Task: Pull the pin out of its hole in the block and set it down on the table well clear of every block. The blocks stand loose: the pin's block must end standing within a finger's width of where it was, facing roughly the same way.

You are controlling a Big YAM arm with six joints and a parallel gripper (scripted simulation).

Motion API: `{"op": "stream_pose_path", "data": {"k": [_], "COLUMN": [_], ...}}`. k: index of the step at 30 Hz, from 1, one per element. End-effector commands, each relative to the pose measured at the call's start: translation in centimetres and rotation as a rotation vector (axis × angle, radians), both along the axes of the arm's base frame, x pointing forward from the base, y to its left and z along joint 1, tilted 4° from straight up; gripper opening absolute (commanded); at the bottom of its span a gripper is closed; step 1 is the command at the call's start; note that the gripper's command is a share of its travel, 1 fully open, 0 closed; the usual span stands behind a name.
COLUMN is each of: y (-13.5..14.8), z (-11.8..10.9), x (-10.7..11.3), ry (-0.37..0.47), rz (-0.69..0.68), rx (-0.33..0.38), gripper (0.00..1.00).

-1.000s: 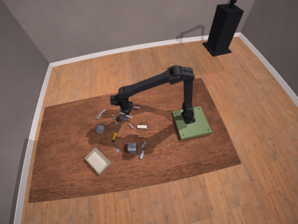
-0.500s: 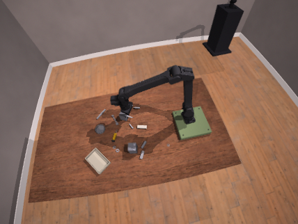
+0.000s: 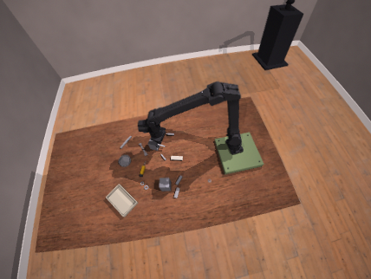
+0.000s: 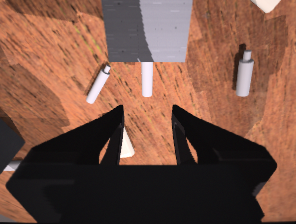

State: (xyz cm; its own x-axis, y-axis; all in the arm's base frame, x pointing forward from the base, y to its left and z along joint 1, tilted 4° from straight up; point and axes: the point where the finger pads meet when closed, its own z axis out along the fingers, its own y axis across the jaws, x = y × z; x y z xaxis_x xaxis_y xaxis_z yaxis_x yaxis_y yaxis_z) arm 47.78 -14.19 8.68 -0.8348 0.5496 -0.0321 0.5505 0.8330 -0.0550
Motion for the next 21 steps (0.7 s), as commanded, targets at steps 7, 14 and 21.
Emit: {"op": "stream_pose_path", "data": {"k": [7,14,21], "y": [-0.4,-0.4,-0.5], "z": [-1.2,-1.6,-3.6], "x": [0.2,0.2,0.0], "ry": [0.011,0.011,0.015], "rz": [0.001,0.001,-0.001], "rx": [0.003,0.003,0.004], "gripper": [0.39,0.39,0.39]}}
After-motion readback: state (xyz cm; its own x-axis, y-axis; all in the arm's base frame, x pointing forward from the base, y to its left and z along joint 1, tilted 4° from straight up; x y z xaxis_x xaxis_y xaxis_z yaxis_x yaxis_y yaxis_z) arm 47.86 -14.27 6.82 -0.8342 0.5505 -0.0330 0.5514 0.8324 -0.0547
